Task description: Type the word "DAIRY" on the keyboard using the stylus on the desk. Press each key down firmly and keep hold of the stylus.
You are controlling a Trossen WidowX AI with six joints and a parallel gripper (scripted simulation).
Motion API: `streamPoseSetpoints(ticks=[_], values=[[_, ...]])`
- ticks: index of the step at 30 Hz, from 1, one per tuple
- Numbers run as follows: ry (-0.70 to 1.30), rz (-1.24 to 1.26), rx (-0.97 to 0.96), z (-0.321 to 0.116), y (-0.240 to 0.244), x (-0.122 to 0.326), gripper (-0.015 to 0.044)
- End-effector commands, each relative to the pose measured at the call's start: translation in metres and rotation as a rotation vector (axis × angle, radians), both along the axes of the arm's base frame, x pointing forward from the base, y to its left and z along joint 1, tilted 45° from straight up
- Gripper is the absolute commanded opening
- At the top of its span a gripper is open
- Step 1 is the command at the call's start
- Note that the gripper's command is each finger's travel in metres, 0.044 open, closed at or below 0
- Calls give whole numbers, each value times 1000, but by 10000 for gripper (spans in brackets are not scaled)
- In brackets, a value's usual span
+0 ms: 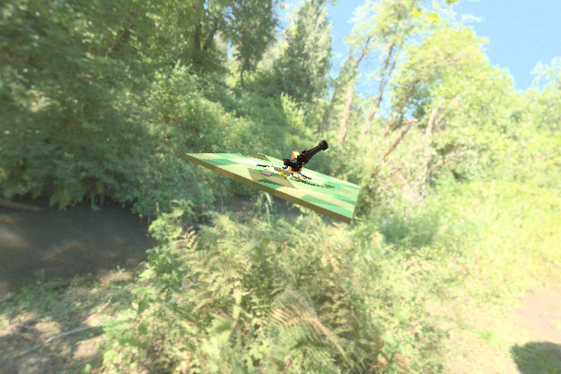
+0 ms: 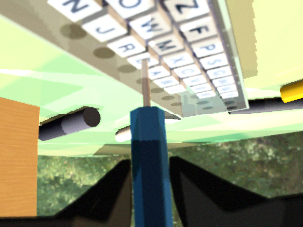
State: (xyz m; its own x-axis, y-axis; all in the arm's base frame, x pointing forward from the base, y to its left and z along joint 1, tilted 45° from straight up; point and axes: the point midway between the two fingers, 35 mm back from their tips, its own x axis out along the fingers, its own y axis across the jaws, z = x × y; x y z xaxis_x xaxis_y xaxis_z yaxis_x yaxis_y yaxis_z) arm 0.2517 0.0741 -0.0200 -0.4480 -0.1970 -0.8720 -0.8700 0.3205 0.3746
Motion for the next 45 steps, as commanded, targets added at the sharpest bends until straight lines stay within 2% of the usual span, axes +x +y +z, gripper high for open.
streamPoseSetpoints(ticks=[1, 15, 24, 30, 33, 36, 45], values=[[4, -5, 0, -3, 2, 0, 81], [4, -5, 0, -3, 1, 0, 81], [3, -5, -1, 23, -24, 1, 81], [6, -13, -1, 21, -24, 1, 84], [6, -13, -1, 21, -24, 1, 64], [5, -10, -1, 18, -29, 2, 0], [5, -4, -3, 8, -35, 2, 0]])
